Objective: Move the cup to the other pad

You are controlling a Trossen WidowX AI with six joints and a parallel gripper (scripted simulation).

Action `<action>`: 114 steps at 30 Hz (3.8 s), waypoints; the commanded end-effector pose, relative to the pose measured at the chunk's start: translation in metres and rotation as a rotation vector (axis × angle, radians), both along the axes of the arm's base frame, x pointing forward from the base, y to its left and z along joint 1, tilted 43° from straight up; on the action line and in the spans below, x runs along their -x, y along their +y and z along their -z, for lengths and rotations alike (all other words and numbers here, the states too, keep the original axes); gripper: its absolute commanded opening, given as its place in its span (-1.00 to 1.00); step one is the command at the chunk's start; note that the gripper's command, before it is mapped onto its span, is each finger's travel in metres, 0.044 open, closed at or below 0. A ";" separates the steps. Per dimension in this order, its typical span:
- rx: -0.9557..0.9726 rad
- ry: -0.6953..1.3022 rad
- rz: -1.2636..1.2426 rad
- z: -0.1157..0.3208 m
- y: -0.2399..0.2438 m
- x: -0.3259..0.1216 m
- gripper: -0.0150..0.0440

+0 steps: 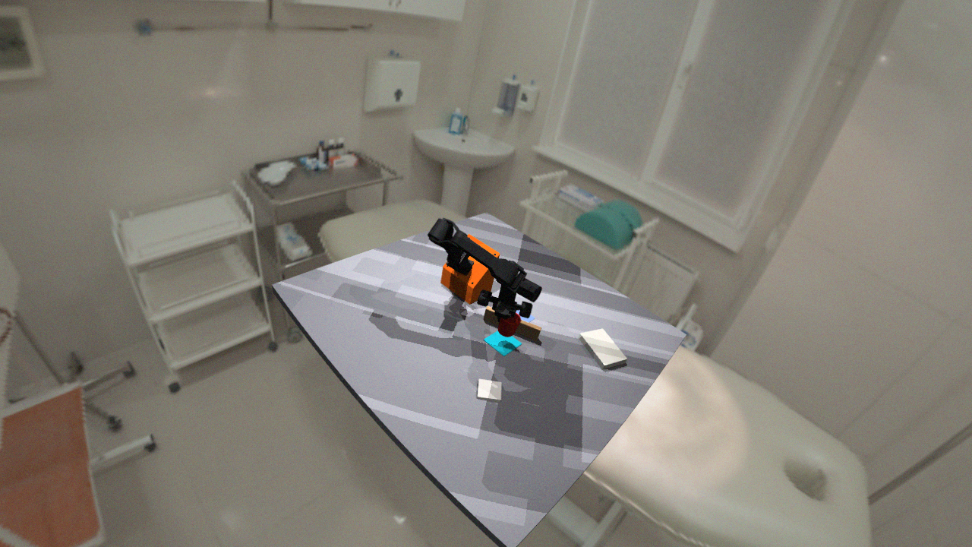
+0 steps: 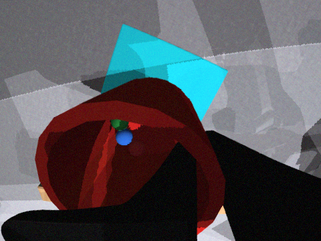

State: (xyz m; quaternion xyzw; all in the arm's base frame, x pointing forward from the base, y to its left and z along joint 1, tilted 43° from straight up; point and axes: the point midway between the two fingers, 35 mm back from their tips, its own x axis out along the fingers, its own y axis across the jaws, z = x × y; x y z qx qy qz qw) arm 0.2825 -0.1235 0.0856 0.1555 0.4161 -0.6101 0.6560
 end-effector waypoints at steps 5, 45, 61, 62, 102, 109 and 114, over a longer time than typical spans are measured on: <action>0.003 0.009 0.000 0.011 -0.010 0.003 -0.49; 0.004 0.002 0.001 0.032 -0.031 0.006 -0.40; 0.003 0.002 0.001 0.028 -0.027 0.005 -0.06; 0.003 0.002 0.001 0.027 -0.026 0.005 -0.06; 0.003 0.017 0.000 0.002 0.002 0.006 0.74; 0.000 0.014 0.000 -0.014 0.017 0.003 1.00; -0.001 0.012 0.000 -0.029 0.032 0.001 1.00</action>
